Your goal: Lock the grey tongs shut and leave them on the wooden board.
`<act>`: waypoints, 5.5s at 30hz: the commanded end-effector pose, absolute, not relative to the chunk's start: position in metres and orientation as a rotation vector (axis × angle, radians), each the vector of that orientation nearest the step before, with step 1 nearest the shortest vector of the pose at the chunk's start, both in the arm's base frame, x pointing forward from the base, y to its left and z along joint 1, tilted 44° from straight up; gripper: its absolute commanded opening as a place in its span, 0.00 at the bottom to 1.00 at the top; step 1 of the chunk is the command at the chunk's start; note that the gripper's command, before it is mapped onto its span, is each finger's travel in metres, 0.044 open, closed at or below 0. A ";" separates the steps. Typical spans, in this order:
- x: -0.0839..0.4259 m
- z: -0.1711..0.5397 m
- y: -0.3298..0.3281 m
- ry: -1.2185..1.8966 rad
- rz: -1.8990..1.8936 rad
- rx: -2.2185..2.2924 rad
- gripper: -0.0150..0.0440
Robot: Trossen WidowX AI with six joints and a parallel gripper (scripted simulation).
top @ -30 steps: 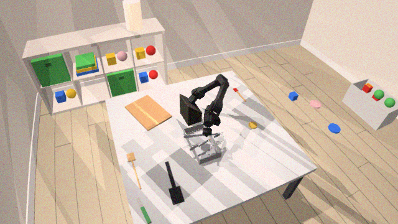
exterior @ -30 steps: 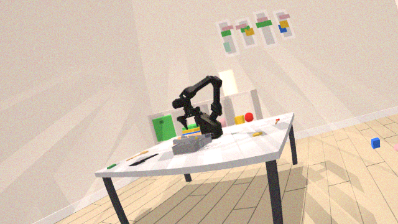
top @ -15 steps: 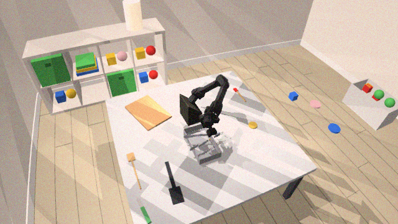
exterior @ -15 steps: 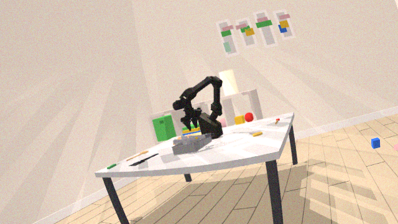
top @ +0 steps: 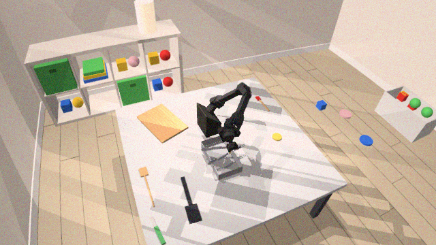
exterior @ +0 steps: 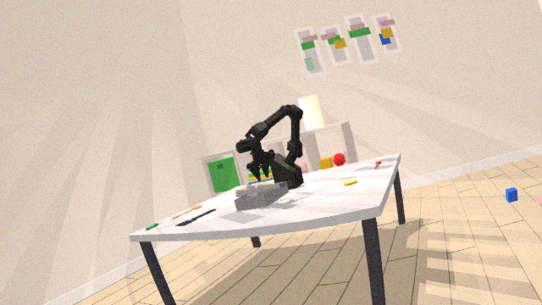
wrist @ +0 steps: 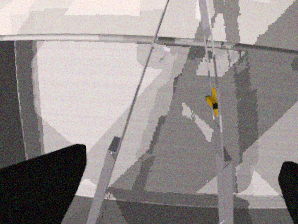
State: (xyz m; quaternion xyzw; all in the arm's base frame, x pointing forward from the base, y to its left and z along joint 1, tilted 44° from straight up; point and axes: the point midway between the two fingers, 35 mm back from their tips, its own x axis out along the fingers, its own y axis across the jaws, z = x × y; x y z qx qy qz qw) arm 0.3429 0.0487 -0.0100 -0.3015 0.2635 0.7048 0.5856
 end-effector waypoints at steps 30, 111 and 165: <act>0.334 -0.051 0.086 0.618 1.644 -0.689 1.00; 0.329 -0.069 0.105 0.610 1.646 -0.698 0.31; 0.323 -0.067 -0.111 0.921 1.441 -0.462 0.00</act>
